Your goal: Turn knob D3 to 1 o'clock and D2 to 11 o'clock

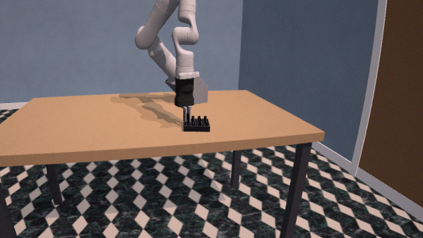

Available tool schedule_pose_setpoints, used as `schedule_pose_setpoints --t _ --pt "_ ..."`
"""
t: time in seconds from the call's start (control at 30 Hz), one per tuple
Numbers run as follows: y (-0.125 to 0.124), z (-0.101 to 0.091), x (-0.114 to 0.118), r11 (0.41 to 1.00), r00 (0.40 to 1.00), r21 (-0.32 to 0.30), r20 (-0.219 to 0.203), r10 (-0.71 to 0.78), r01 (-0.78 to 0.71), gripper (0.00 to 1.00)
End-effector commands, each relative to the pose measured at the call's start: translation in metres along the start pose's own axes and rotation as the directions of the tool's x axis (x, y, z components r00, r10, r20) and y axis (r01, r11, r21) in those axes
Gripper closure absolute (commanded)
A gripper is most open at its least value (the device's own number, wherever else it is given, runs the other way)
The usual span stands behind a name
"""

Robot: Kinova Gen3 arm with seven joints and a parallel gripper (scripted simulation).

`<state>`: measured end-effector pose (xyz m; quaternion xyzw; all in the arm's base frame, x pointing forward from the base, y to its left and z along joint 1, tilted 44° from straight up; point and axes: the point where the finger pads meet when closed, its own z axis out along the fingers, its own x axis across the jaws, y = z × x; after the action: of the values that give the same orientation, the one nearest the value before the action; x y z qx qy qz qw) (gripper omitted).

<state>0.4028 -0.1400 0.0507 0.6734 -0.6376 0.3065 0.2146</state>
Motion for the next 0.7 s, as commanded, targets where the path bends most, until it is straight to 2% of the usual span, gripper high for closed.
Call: schedule_pose_setpoints --t 0.0,0.07,0.5,0.67 --pt "-0.0002 -0.0001 -0.0006 0.999 0.999 0.001 -0.008 0.041 -0.041 0.70" --pt "-0.0002 -0.0001 -0.0006 0.999 0.999 0.001 -0.008 0.041 -0.041 0.70" --pt "-0.0002 -0.0001 -0.0006 0.959 0.959 0.003 -0.008 0.284 -0.284 0.70" --pt "-0.0002 -0.0001 -0.0006 0.947 0.947 0.003 -0.008 0.323 -0.323 0.70"
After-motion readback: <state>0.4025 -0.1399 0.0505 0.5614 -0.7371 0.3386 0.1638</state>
